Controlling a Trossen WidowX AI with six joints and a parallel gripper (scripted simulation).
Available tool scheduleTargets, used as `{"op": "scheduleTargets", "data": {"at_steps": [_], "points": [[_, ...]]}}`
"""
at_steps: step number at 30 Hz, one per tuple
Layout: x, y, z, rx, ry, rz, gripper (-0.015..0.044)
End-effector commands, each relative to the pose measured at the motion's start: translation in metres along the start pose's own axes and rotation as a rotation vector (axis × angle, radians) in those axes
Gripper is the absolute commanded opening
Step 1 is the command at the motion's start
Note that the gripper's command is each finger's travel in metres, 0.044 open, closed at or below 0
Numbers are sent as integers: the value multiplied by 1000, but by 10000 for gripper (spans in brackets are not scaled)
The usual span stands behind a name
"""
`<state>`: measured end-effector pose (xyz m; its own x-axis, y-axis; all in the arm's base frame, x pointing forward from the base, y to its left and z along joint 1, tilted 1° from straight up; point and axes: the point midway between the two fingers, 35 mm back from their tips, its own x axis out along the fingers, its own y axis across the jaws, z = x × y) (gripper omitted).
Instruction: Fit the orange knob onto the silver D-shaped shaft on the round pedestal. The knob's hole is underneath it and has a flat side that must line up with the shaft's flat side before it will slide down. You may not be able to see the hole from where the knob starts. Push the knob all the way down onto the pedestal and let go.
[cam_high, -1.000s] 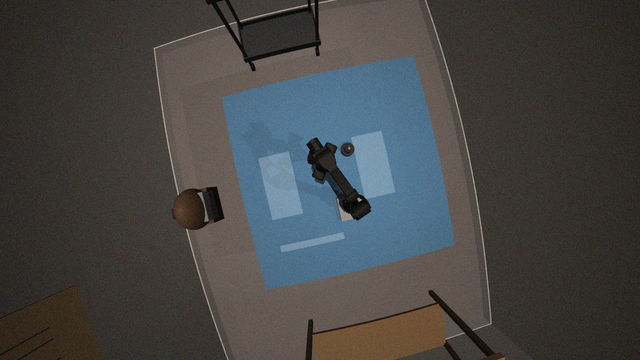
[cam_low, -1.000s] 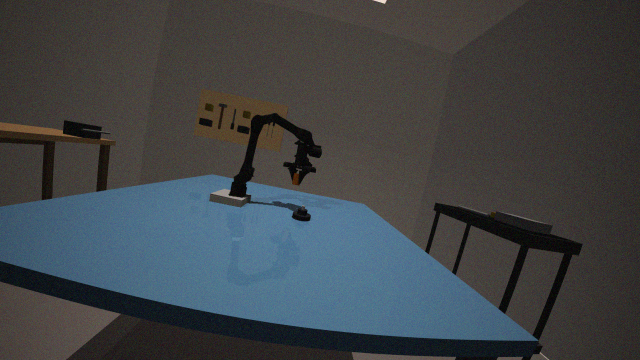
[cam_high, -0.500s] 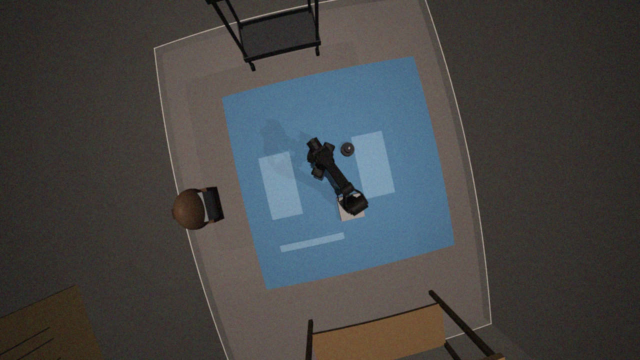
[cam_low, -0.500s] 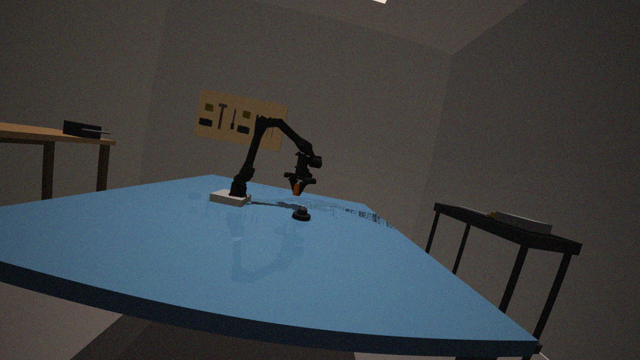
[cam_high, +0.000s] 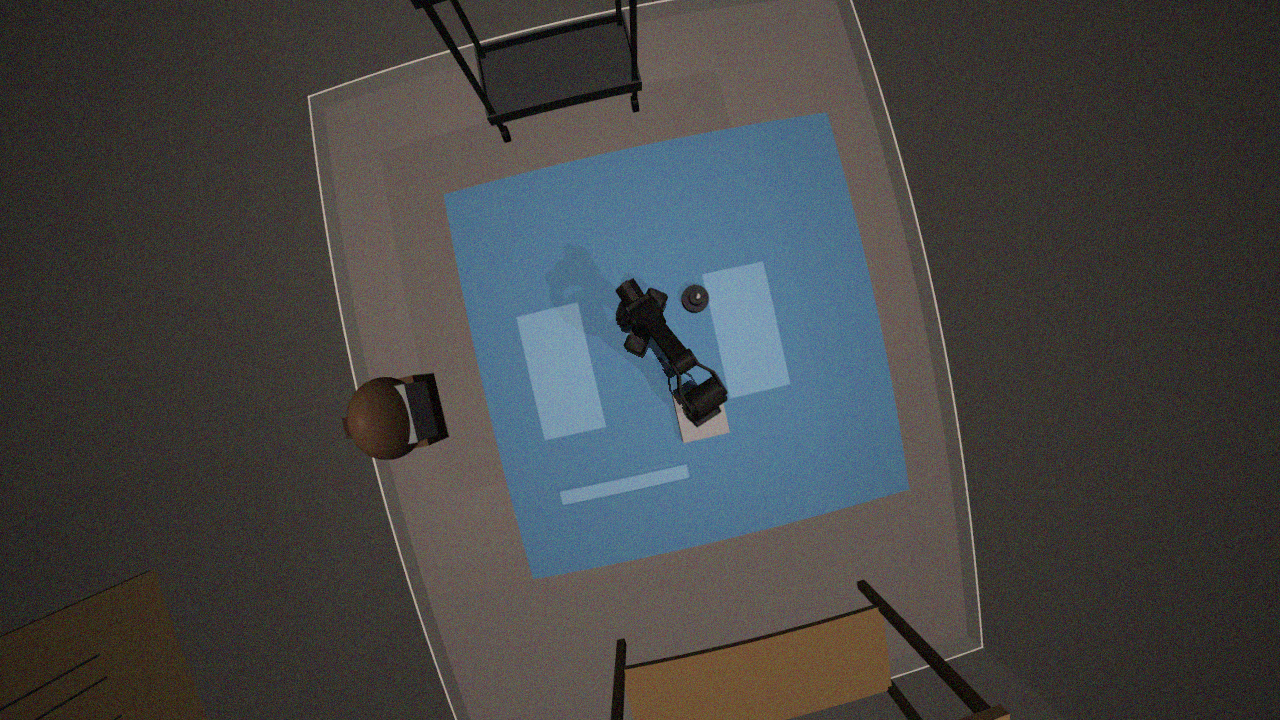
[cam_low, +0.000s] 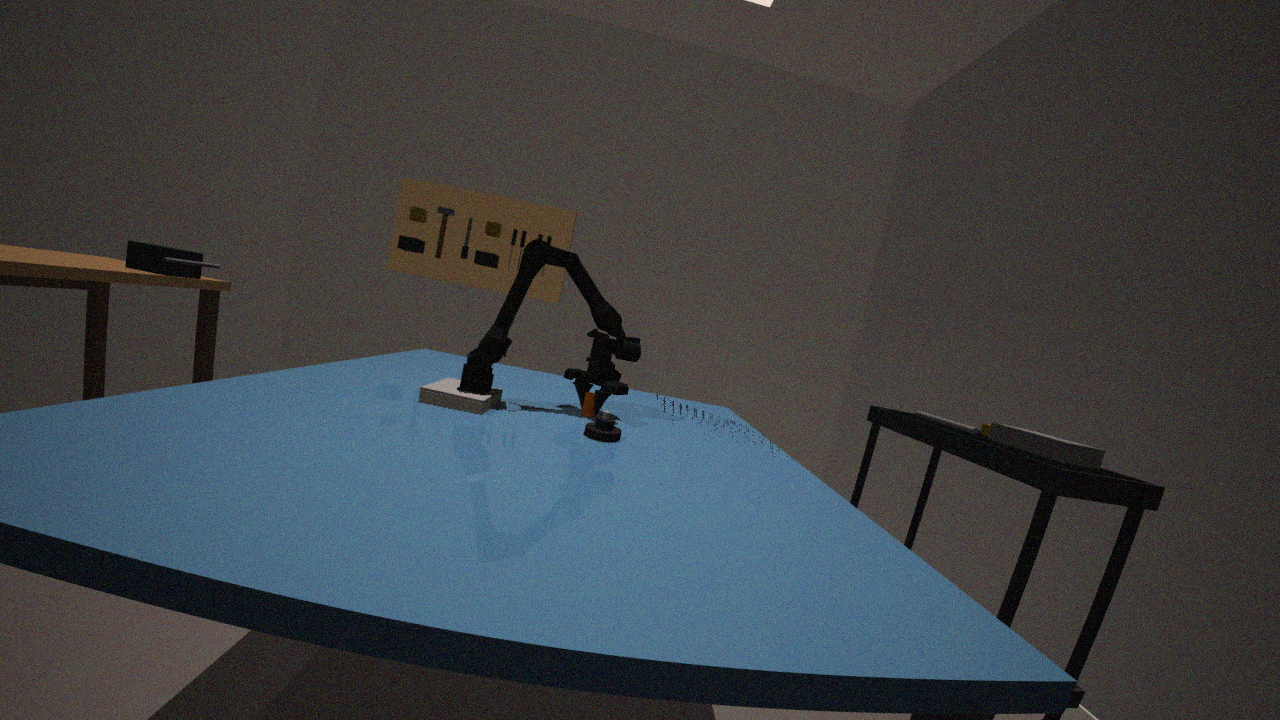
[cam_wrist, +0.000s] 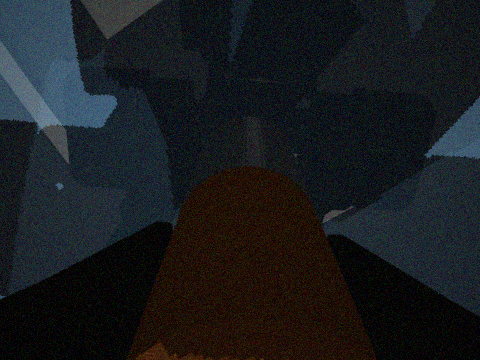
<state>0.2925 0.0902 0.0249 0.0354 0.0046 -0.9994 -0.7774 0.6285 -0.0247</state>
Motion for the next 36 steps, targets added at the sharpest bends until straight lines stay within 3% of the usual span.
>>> {"op": "scheduleTargets", "data": {"at_steps": [1, 2, 11, 27, 29, 34, 36], "points": [[2, 0, 0, -4, -13, -2, 0], [2, 0, -1, -4, -13, -2, 0], [0, 0, 0, 0, -5, -2, 236], [0, 0, 0, 0, -5, -2, 240], [-10, -1, 1, -1, -6, -2, 292], [-77, 0, -1, -4, -13, -2, 424], [-80, 0, -1, -4, -13, -2, 440]]}}
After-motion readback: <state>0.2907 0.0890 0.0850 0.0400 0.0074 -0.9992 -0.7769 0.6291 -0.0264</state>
